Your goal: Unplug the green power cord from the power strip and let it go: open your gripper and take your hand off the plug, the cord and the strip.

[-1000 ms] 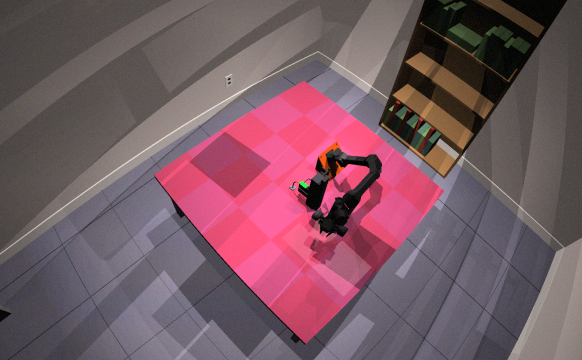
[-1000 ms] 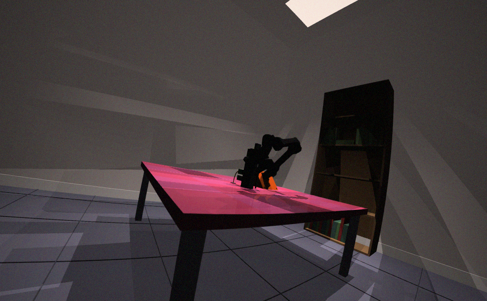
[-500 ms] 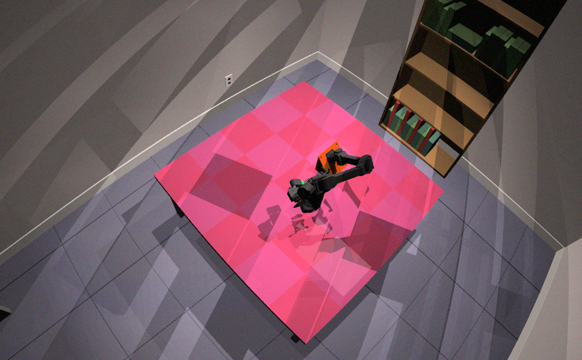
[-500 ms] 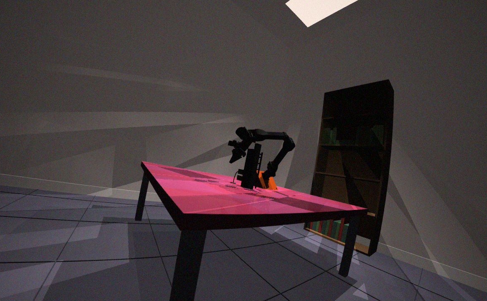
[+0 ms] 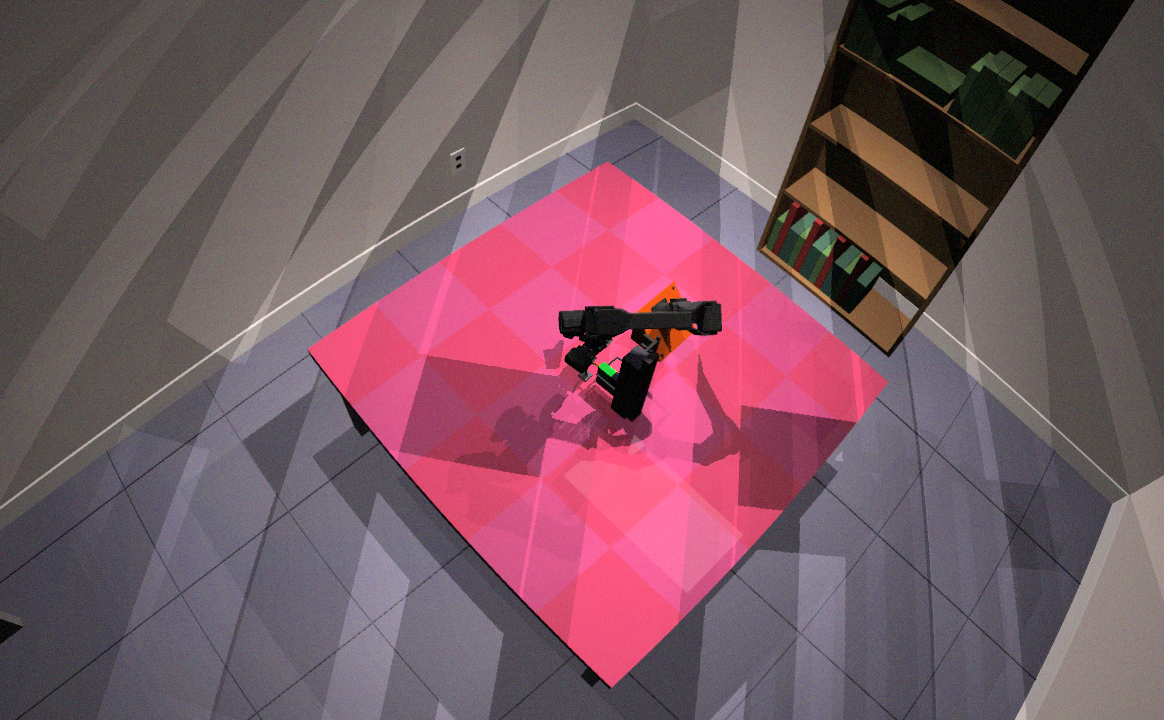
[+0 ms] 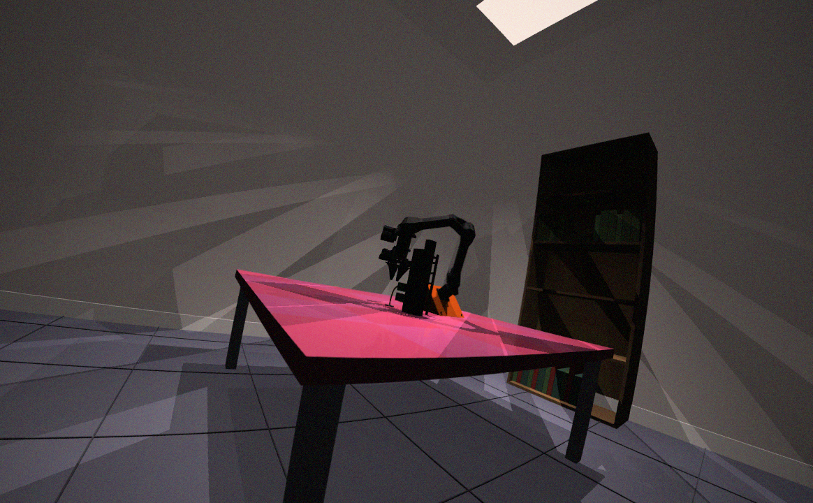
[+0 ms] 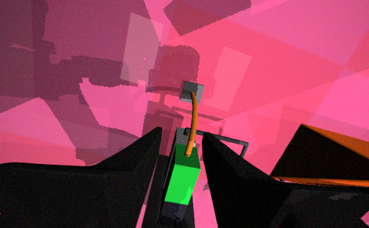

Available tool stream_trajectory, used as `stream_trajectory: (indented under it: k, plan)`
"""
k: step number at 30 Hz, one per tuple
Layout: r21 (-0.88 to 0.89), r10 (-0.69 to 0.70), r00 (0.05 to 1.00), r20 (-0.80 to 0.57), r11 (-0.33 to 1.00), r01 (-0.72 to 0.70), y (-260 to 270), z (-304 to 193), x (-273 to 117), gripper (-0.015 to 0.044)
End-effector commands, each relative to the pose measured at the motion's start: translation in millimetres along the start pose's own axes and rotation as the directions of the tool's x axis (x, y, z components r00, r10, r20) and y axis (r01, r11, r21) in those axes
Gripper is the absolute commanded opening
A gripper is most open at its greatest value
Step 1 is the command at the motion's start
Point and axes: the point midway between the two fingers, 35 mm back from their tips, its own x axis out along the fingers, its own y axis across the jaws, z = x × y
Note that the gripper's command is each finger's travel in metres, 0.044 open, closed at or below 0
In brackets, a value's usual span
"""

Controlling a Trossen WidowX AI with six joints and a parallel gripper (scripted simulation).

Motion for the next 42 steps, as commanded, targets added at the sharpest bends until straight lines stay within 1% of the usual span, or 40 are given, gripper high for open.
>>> stream_trajectory:
  k: [1,11,35,42]
  plan:
    - [0.114,-0.021,0.998,-0.066,0.993,0.028,-13,-3,4,0.0160]
    - [0.114,-0.021,0.998,-0.066,0.993,0.028,-12,-4,4,0.0160]
    - [0.115,-0.021,0.997,-0.068,0.993,0.029,-8,-42,1,0.0160]
    - [0.115,-0.021,0.997,-0.069,0.993,0.029,-8,-43,3,0.0160]
